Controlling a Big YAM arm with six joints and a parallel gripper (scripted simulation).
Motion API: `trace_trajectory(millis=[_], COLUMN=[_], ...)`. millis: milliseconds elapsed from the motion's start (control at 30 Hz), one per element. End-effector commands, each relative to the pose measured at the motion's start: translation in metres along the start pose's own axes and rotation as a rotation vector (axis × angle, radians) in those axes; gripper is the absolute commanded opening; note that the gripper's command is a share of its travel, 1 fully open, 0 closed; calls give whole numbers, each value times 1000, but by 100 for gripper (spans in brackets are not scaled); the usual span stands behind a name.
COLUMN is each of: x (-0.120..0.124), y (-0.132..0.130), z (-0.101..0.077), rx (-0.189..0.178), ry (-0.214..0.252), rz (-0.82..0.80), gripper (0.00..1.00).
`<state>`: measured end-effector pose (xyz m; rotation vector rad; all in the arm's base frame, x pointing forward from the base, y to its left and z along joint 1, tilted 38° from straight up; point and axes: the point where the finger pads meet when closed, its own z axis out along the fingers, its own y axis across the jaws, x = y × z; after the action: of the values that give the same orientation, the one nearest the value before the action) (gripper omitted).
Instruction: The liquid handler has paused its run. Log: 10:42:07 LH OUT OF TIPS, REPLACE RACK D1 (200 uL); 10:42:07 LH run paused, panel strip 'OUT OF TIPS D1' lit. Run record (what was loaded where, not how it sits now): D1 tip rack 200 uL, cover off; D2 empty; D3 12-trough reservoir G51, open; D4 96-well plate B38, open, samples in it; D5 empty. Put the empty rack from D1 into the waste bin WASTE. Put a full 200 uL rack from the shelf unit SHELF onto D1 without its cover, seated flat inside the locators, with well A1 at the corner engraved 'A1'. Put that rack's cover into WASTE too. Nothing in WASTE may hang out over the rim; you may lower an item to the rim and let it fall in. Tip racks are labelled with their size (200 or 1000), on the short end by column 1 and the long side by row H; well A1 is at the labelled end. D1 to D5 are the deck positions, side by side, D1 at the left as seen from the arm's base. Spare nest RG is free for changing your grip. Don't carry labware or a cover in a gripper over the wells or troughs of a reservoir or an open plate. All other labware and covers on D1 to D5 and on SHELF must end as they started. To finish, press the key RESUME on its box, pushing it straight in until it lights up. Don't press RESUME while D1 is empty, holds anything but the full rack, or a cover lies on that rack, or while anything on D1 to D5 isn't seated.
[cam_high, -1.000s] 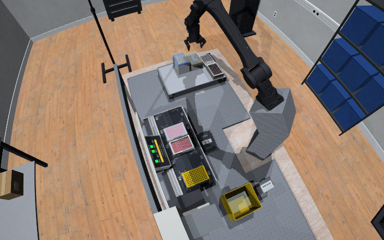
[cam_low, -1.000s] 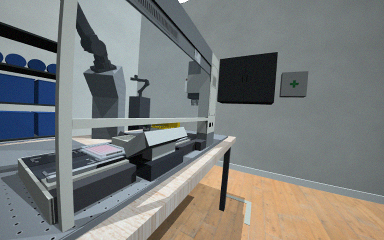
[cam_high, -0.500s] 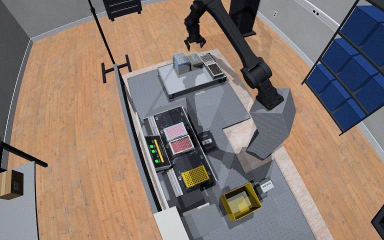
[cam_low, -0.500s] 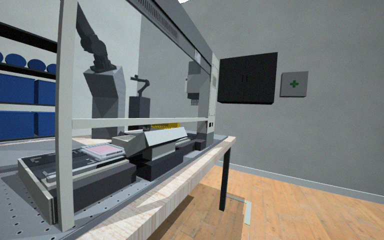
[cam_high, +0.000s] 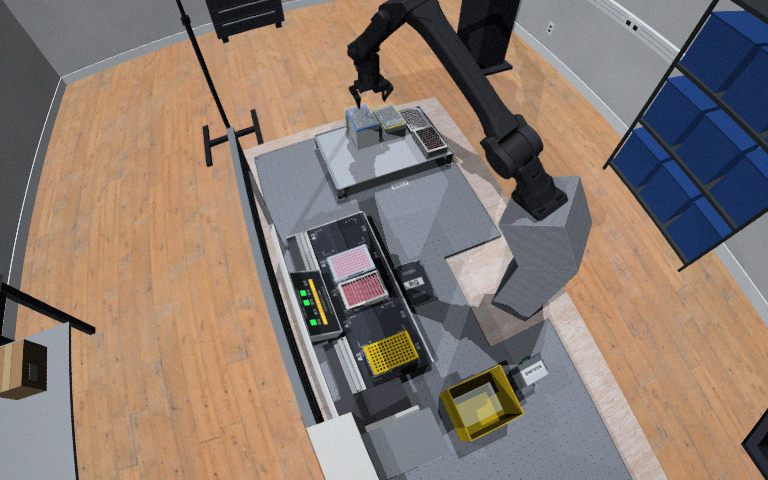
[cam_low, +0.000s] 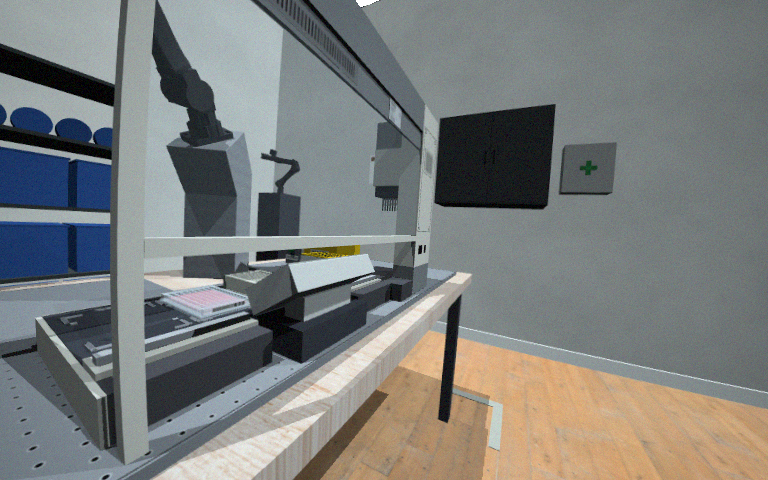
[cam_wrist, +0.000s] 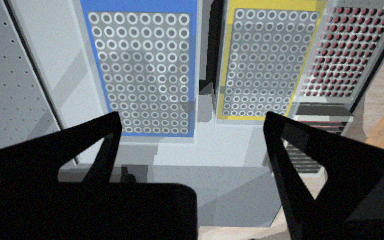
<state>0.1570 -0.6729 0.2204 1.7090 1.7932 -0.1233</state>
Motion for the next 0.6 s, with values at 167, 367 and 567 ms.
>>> trace_trajectory(millis=[167,367,567], x=[-25,-19,-19], y=[57,45,45], z=[-27,-19,-19], rx=[-15,-5,-5], ry=[-54,-41,-41], rz=[7,13,13], gripper=[100,100,100])
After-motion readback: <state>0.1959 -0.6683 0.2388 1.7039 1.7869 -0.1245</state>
